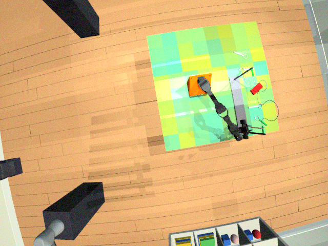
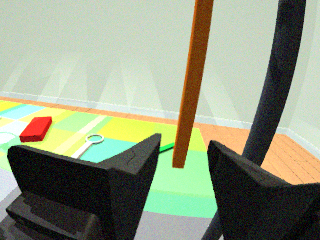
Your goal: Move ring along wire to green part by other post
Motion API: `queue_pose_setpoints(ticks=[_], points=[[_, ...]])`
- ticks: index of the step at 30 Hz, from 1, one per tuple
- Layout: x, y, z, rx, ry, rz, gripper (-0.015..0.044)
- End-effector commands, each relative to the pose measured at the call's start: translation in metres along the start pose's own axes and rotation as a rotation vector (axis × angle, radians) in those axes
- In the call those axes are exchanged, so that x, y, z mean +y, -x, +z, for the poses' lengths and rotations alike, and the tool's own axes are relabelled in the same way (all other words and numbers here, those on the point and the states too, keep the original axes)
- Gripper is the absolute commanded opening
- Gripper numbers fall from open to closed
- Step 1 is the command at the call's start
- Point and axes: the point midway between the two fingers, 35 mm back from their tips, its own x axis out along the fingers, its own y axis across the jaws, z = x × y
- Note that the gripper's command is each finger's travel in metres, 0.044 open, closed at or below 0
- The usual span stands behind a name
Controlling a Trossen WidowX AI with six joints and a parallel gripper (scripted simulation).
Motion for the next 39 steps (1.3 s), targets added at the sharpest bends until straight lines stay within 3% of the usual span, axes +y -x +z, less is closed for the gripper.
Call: queue_pose_setpoints(ticks=[1,35,39], points=[[0.001,-0.009,0.000,0.001,-0.002,-0.001,0.0160],[0.003,-0.024,0.000,0.000,-0.003,-0.001,0.0160],[0.003,-0.024,0.001,-0.004,-0.001,0.001,0.0055]])
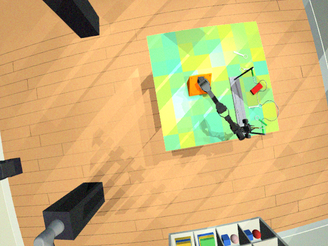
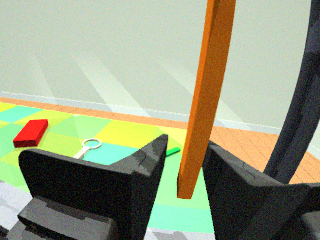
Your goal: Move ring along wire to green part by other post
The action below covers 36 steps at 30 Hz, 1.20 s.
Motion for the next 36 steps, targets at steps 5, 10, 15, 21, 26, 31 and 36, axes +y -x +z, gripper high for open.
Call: queue_pose_setpoints(ticks=[5,10,15,21,26,31,36], points=[[0.000,0.000,0.000,0.000,0.000,0.000,-0.0076],[0.000,0.000,0.000,0.000,0.000,0.000,-0.0150],[0.000,0.000,0.002,0.000,0.000,-0.001,-0.0150],[0.001,0.000,0.014,-0.001,-0.002,-0.008,-0.0150],[0.001,0.000,0.014,-0.001,-0.002,-0.008,-0.0150],[0.001,0.000,0.014,-0.001,-0.002,-0.008,-0.0150],[0.001,0.000,0.014,-0.001,-0.002,-0.008,-0.0150]])
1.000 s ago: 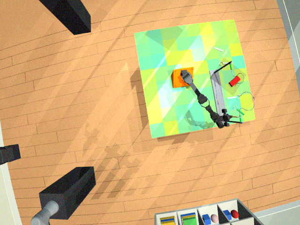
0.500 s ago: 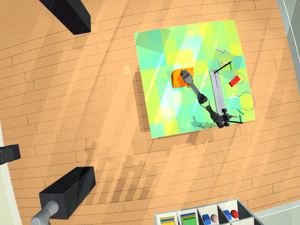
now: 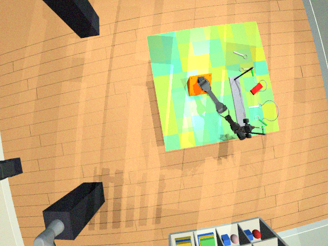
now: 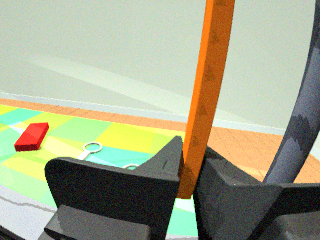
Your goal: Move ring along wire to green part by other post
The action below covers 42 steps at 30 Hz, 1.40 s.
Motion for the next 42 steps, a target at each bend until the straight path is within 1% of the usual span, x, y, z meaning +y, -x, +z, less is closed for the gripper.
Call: queue_pose_setpoints(ticks=[1,23,42], points=[[-0.001,0.001,0.004,-0.001,0.001,-0.004,-0.0150],[-0.001,0.002,0.004,0.010,0.001,-0.004,-0.0150],[0.018,0.043,0.014,0.345,-0.004,-0.004,-0.0150]])
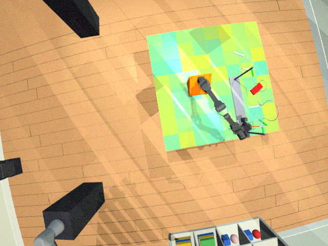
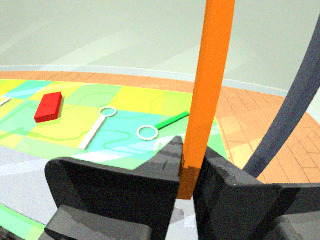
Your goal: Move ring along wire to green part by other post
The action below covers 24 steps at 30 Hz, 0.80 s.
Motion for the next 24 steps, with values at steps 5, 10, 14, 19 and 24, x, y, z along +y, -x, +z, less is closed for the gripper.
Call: queue_pose_setpoints(ticks=[5,10,14,19,24], points=[[0.010,0.022,0.007,0.155,0.003,0.002,-0.0150],[0.017,0.033,0.009,0.240,-0.012,0.009,-0.0150],[0.023,0.034,0.009,0.245,-0.030,0.017,-0.0150],[0.032,0.034,0.009,0.245,-0.066,0.033,-0.0150],[0.043,0.034,0.009,0.245,-0.119,0.055,-0.0150]])
